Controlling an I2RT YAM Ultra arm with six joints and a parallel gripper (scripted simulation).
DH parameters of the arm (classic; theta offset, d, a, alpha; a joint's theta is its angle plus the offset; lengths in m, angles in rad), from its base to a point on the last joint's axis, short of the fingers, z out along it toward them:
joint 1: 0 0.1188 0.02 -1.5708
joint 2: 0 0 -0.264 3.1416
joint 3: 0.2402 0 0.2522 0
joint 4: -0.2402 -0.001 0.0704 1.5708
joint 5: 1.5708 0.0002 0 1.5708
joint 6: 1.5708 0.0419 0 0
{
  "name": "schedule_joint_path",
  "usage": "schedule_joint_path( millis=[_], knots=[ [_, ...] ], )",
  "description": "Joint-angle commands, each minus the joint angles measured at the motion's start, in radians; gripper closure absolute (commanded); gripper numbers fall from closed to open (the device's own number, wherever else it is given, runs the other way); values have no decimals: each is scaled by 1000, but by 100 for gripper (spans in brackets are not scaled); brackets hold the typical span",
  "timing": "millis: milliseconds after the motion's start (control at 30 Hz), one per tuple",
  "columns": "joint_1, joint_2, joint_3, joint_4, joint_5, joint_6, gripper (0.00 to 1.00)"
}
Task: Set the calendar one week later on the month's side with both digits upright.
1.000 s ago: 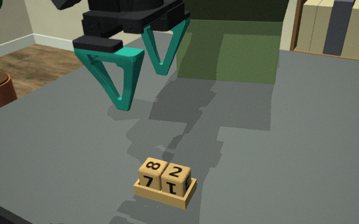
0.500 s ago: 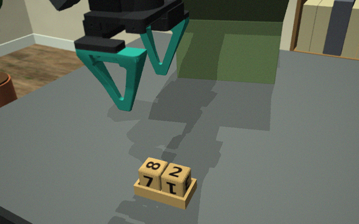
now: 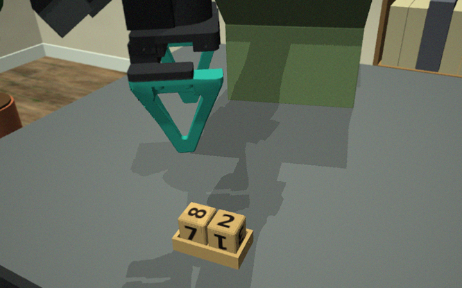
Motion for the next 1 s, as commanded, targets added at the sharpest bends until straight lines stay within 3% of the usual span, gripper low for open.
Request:
schedule_joint_path(
  millis=[0, 967],
  knots=[
    [1, 0, 1, 11, 9, -163, 0],
    [20, 66, -7, 89, 24, -1153, 0]
  ],
)
